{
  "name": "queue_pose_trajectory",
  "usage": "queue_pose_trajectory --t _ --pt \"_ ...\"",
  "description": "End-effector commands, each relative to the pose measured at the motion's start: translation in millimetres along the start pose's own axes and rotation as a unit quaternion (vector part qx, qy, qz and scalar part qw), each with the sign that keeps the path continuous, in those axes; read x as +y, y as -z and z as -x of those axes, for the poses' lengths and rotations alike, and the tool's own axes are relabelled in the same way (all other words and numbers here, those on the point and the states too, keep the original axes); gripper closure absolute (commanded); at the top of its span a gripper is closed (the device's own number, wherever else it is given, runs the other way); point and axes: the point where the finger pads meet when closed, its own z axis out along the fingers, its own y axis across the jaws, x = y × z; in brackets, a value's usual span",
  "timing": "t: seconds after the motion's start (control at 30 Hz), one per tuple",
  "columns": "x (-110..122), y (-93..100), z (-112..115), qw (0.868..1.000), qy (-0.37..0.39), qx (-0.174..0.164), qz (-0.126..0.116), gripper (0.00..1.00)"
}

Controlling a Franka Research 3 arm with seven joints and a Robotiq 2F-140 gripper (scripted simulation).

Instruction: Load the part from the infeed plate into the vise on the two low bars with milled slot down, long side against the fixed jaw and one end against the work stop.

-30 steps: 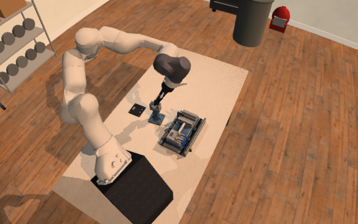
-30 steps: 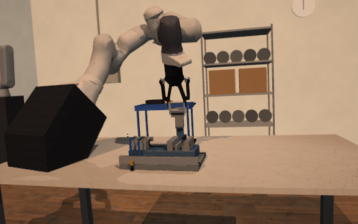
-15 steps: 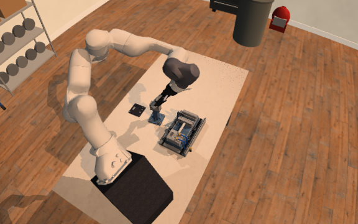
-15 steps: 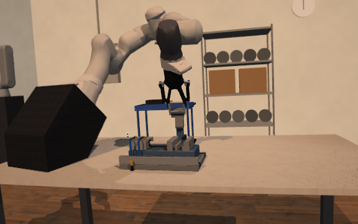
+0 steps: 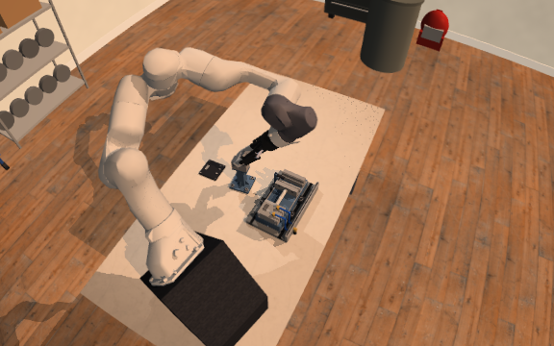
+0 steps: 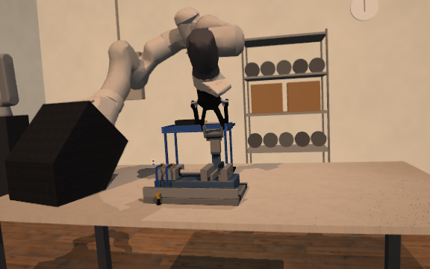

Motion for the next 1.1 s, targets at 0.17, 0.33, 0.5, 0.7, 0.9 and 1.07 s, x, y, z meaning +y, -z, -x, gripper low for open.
queue_pose_trajectory --t 0.17,0.33,0.5,0.7,0.9,1.07 --pt "-0.7 -0.4 5.1 1.000 0.007 -0.024 0.000 1.00" --pt "-0.7 -0.4 4.8 0.999 0.007 -0.031 0.000 1.00" --pt "-0.7 -0.4 4.6 0.999 0.007 -0.035 0.000 1.00" --pt "-0.7 -0.4 4.5 0.999 0.007 -0.036 0.000 1.00" --pt "-0.7 -0.4 4.5 0.999 0.007 -0.037 0.000 1.00" --pt "-0.7 -0.4 4.5 0.999 0.007 -0.037 0.000 1.00"
